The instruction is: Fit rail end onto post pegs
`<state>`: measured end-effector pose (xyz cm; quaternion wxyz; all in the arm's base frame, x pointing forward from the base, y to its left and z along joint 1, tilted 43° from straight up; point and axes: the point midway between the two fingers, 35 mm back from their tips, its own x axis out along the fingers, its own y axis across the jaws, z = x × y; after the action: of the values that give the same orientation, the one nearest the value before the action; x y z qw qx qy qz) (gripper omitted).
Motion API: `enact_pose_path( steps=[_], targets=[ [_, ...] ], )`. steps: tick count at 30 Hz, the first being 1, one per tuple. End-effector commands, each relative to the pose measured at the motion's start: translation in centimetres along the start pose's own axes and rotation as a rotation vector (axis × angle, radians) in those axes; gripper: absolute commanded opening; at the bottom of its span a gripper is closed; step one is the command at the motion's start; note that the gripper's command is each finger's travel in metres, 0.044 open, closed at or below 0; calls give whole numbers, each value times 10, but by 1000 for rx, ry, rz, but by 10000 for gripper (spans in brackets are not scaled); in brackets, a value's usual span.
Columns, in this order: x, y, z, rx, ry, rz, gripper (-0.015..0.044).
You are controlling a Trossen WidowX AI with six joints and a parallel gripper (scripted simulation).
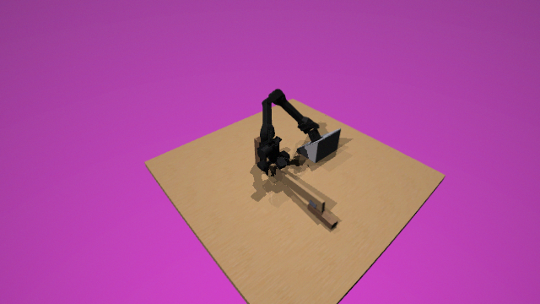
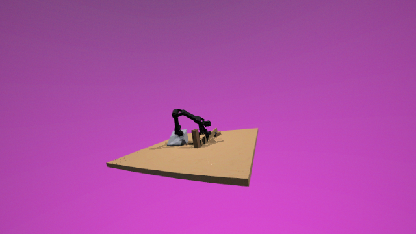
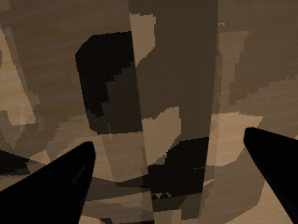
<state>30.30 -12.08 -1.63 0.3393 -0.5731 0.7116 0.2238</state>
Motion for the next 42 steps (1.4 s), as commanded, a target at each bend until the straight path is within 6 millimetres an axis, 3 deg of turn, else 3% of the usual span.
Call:
enact_pose_path(
  steps=[1, 3, 17, 25, 42],
  targets=[
    [8, 4, 0, -13, 8, 10, 440],
    [9, 4, 0, -13, 8, 10, 440],
    [9, 4, 0, -13, 8, 10, 72],
    [9, 4, 0, -13, 8, 10, 0],
    [6, 4, 1, -13, 8, 10, 0]
  ],
)
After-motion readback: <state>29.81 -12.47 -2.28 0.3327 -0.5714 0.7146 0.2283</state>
